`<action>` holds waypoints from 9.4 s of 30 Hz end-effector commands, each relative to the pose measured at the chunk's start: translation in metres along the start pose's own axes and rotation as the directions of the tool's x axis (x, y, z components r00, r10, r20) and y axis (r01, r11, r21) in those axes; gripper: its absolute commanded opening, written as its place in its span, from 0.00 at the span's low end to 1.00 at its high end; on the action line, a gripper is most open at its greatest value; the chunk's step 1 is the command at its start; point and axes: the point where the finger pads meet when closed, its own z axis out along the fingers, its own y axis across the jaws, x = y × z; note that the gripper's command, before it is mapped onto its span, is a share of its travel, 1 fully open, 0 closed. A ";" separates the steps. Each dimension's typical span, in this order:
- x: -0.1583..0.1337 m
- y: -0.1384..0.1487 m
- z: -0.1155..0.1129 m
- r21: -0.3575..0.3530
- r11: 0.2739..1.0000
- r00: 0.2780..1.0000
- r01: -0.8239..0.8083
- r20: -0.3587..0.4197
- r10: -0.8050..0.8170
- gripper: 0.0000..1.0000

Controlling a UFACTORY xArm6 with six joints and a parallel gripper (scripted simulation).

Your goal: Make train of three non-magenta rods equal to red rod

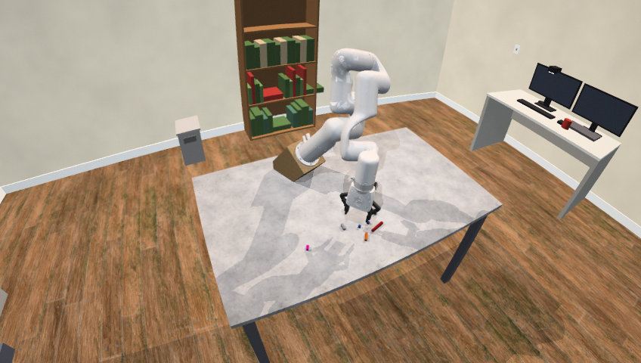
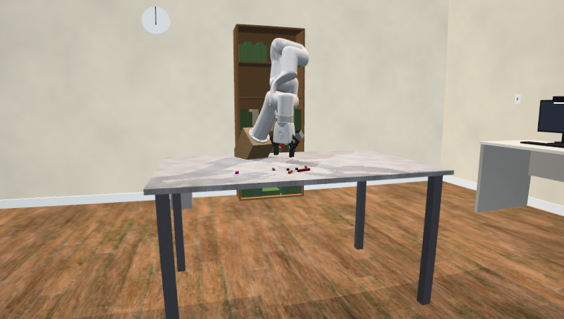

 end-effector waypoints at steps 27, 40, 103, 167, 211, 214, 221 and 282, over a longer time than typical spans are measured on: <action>-0.012 -0.008 -0.001 -0.038 0.654 0.655 0.755 0.004 -0.756 1.00; -0.012 -0.008 -0.001 -0.038 0.607 0.608 0.793 0.006 -0.794 1.00; -0.012 -0.008 -0.001 -0.038 0.607 0.608 0.793 0.006 -0.794 1.00; 0.104 0.032 -0.004 -0.032 0.991 0.991 0.131 -0.023 -0.132 1.00; 0.104 0.032 -0.004 -0.032 0.991 0.991 0.131 -0.023 -0.132 1.00; 0.104 0.032 -0.004 -0.032 0.991 0.991 0.131 -0.023 -0.132 1.00; 0.104 0.032 -0.004 -0.032 0.991 0.991 0.131 -0.023 -0.132 1.00; -0.011 -0.023 0.015 0.152 0.688 0.702 -0.709 0.066 0.709 1.00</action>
